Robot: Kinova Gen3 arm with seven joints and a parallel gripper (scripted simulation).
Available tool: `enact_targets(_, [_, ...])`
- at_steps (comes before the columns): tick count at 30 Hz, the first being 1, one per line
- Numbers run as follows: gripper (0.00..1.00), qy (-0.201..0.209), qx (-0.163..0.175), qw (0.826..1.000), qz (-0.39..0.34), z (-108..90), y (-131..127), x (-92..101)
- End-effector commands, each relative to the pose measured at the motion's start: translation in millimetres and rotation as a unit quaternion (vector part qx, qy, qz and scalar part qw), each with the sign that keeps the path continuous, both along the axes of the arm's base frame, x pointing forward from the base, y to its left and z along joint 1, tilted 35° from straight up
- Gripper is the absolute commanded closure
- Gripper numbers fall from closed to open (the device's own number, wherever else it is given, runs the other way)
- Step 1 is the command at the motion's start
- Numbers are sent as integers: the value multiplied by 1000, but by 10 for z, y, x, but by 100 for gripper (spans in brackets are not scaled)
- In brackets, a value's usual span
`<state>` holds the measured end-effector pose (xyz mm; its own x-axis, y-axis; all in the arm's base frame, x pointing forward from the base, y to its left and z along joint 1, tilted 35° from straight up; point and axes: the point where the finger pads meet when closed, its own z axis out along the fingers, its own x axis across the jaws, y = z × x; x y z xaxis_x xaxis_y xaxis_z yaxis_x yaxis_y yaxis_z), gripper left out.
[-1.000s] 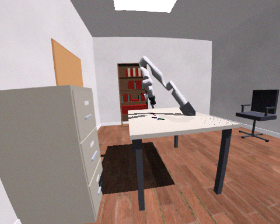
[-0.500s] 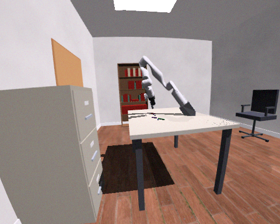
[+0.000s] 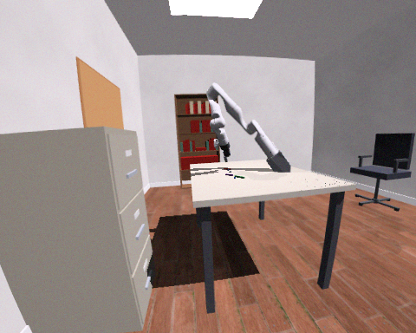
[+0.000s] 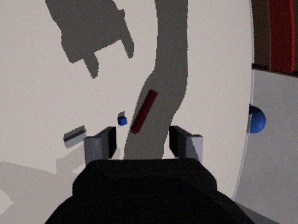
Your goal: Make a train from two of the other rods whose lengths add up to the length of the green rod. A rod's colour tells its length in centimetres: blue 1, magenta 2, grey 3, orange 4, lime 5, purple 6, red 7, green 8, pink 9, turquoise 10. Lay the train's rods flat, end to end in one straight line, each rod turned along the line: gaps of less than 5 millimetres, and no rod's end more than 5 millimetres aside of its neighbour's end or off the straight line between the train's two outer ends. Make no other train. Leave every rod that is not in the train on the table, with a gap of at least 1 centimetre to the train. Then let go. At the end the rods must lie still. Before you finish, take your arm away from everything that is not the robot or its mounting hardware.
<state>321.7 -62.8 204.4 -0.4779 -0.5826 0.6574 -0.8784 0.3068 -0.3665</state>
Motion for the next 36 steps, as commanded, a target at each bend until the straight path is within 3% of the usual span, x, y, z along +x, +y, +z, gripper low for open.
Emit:
enact_targets(1, [0,-18,7,1000,-13,-1,-18,7])
enact_targets(12, [0,-35,13,999,-27,-7,-37,15])
enact_targets(13, [0,-52,20,998,-40,-13,-56,22])
enact_targets(17, [0,-52,20,998,-40,-13,-56,22])
enact_targets(23, [0,-86,32,993,-68,-24,-93,36])
enact_targets(29, [0,-86,32,993,-68,-24,-93,36])
enact_targets(36, [0,-120,45,987,-96,-35,-130,48])
